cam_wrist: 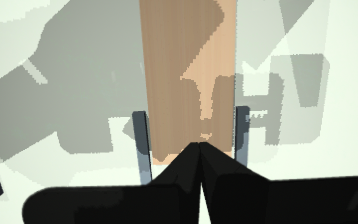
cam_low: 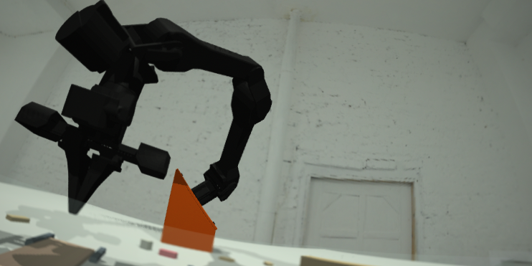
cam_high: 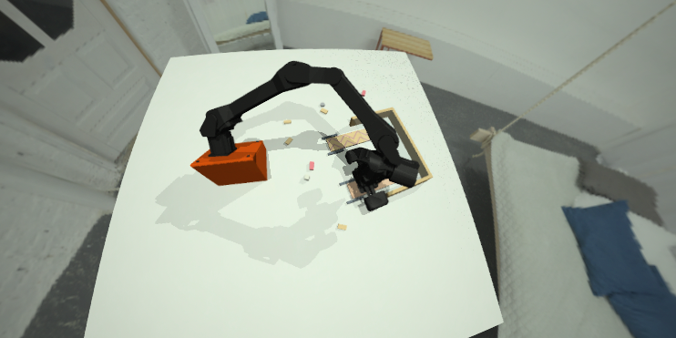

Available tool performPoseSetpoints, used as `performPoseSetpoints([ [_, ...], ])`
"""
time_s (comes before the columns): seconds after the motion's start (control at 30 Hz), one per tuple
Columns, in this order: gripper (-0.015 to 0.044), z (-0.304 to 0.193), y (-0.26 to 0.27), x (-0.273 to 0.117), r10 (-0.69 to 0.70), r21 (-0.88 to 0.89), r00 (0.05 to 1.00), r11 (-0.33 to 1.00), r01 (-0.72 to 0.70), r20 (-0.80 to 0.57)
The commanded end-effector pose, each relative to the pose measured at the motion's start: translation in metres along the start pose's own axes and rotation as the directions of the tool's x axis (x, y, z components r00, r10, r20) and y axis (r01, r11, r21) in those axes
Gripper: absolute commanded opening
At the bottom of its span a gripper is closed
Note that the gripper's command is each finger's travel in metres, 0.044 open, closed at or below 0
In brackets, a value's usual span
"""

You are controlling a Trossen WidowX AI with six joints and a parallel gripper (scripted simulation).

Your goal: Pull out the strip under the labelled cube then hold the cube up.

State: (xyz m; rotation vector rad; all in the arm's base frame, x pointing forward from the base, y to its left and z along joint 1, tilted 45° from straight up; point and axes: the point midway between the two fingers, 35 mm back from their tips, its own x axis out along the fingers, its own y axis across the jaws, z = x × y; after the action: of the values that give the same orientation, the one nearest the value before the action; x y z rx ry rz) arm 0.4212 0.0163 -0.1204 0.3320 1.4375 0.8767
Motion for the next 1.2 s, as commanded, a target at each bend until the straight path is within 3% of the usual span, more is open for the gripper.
performPoseSetpoints([
  [0.0,0.0000,-0.002,0.001,0.011,0.010,0.008,1.000,1.000,-0.010,-0.004],
  [0.57,0.0000,-0.002,0.002,0.038,0.013,0.008,1.000,1.000,-0.013,-0.004],
  [1.17,0.0000,-0.002,0.002,0.039,0.013,0.008,1.000,1.000,-0.013,-0.004],
])
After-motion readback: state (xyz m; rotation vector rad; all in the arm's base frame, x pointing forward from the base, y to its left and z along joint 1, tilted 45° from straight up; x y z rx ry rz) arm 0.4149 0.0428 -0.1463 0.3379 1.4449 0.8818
